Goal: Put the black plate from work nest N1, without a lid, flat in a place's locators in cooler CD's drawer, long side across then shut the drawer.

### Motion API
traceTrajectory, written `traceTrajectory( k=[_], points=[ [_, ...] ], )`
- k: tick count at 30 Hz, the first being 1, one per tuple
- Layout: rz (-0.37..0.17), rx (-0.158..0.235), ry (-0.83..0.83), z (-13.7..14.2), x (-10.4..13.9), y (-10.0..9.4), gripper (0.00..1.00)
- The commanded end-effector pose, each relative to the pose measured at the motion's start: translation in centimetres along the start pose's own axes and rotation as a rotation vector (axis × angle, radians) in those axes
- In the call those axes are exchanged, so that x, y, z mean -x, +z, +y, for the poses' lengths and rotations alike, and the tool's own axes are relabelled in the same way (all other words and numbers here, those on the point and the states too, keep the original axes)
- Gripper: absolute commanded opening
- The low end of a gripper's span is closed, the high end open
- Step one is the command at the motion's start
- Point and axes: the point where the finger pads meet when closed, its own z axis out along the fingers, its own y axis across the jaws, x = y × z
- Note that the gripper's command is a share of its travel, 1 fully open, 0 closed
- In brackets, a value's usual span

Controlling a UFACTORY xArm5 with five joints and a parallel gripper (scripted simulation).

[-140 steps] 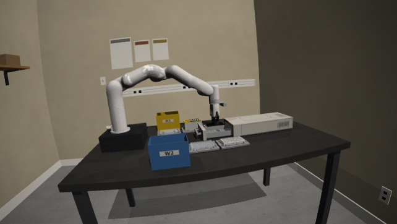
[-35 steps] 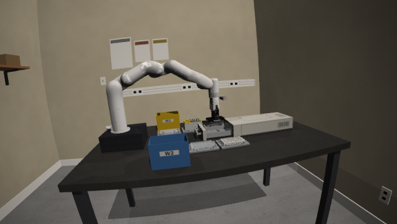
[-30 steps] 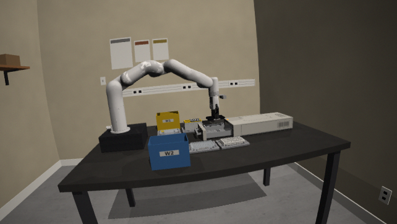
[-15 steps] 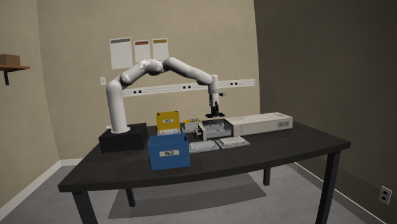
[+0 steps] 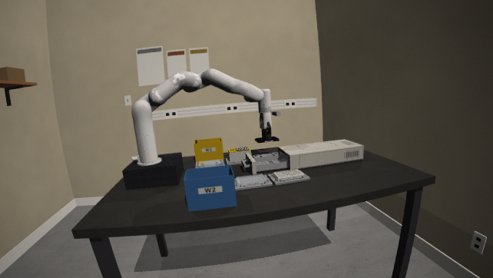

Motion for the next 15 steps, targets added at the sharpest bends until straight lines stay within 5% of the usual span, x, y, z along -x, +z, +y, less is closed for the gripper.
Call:
traceTrajectory(
  k=[1, 15],
  points=[
    [0.006, -0.007, 0.000, 0.0, -0.2, -0.9, 0.00],
    [0.006, -0.007, 0.000, 0.0, -0.2, -2.9, 0.00]
  ],
)
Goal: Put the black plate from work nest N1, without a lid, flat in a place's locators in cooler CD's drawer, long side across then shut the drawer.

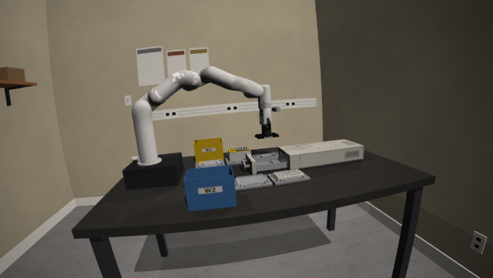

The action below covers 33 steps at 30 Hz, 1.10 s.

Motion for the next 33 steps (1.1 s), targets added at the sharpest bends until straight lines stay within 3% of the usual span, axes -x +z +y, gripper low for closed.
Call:
traceTrajectory(
  k=[1, 15, 30, 33],
  points=[
    [0.004, -0.006, 0.000, 0.0, -0.1, -0.7, 0.00],
    [0.004, -0.006, -0.033, 0.2, 0.0, -1.2, 0.00],
    [0.005, -0.005, -0.533, 3.9, 1.5, -1.2, 0.00],
    [0.005, -0.005, -0.567, 4.2, 1.6, -1.2, 0.00]
  ],
)
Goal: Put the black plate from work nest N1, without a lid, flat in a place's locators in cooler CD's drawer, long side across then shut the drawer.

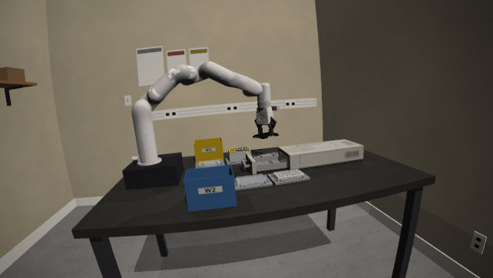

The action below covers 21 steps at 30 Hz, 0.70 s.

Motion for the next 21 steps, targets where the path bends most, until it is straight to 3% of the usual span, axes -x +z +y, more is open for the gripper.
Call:
traceTrajectory(
  k=[1, 21],
  points=[
    [0.019, 0.003, -0.099, 0.5, 0.4, -0.3, 0.00],
    [0.018, 0.009, -0.699, 3.5, 4.1, -0.2, 0.00]
  ],
)
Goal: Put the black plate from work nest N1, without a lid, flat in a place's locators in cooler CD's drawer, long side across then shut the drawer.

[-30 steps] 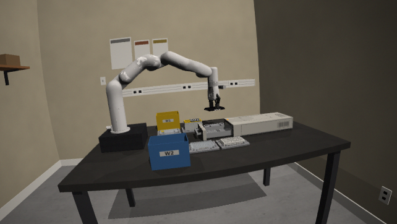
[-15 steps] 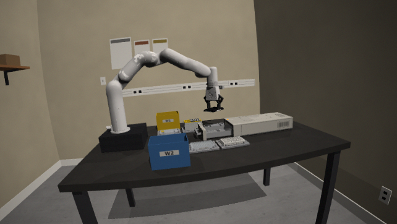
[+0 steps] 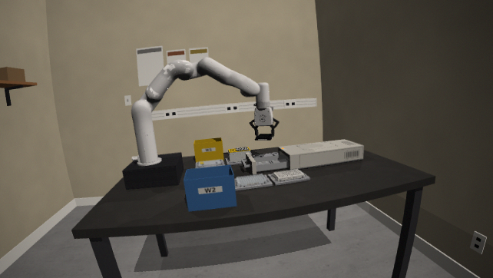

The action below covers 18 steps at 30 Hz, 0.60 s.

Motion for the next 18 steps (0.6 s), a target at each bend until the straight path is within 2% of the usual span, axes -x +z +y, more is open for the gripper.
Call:
traceTrajectory(
  k=[1, 10, 18],
  points=[
    [0.009, 0.008, -0.139, 0.3, 1.0, -0.3, 0.00],
    [0.007, 0.009, -0.431, 0.5, 3.4, -0.2, 0.00],
    [0.007, 0.009, -0.431, 0.6, 5.0, -0.2, 0.00]
  ],
)
